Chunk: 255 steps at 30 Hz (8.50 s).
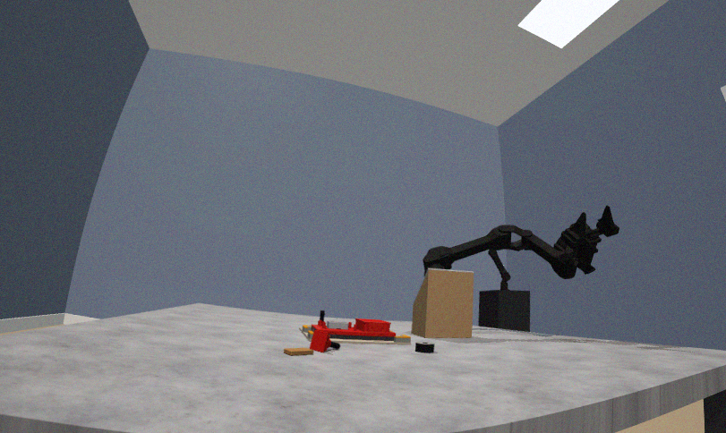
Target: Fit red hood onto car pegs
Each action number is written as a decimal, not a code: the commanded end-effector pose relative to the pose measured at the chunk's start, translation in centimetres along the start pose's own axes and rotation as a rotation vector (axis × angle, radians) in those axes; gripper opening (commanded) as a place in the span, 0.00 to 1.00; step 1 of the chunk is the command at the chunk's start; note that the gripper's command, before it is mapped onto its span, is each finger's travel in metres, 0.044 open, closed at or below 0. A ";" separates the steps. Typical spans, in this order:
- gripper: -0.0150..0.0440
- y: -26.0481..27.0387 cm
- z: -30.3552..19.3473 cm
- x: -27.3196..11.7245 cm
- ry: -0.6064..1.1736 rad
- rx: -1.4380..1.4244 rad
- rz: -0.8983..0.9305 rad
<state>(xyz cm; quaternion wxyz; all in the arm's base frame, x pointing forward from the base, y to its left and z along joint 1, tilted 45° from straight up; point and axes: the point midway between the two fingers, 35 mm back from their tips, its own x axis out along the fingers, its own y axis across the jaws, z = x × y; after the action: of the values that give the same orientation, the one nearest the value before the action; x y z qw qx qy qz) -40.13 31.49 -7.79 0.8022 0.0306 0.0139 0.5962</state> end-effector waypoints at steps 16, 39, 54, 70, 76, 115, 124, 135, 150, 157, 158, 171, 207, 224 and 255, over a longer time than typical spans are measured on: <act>1.00 -10.0 -0.3 18.7 0.147 -0.571 -0.184; 1.00 -46.4 -2.1 27.5 1.061 -1.164 -0.382; 1.00 -65.8 0.1 11.6 1.881 -1.013 -0.209; 1.00 -68.5 3.8 -5.2 2.324 -0.513 0.143; 1.00 -68.2 3.5 -5.2 2.324 -0.512 0.144; 1.00 -69.3 1.1 -7.4 2.324 -0.513 0.144; 1.00 -69.5 0.5 -8.0 2.325 -0.513 0.143; 1.00 -69.8 -0.2 -8.6 2.326 -0.513 0.143; 1.00 -69.9 -0.5 -8.9 2.326 -0.513 0.143; 1.00 -70.0 -0.7 -9.2 2.327 -0.513 0.143; 1.00 -70.0 -0.8 -9.2 2.327 -0.513 0.143; 1.00 -70.2 -1.2 -9.6 2.327 -0.513 0.143; 0.25 -69.8 0.1 -8.2 2.321 -0.513 0.137; 0.25 -68.2 3.4 -5.0 2.318 -0.513 0.137; 0.25 -73.0 3.6 -2.4 2.105 -0.058 -0.857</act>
<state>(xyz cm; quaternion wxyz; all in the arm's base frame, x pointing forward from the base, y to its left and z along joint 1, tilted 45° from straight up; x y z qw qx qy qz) 28.17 7.92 -9.16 0.4981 -0.5401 0.6771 0.0418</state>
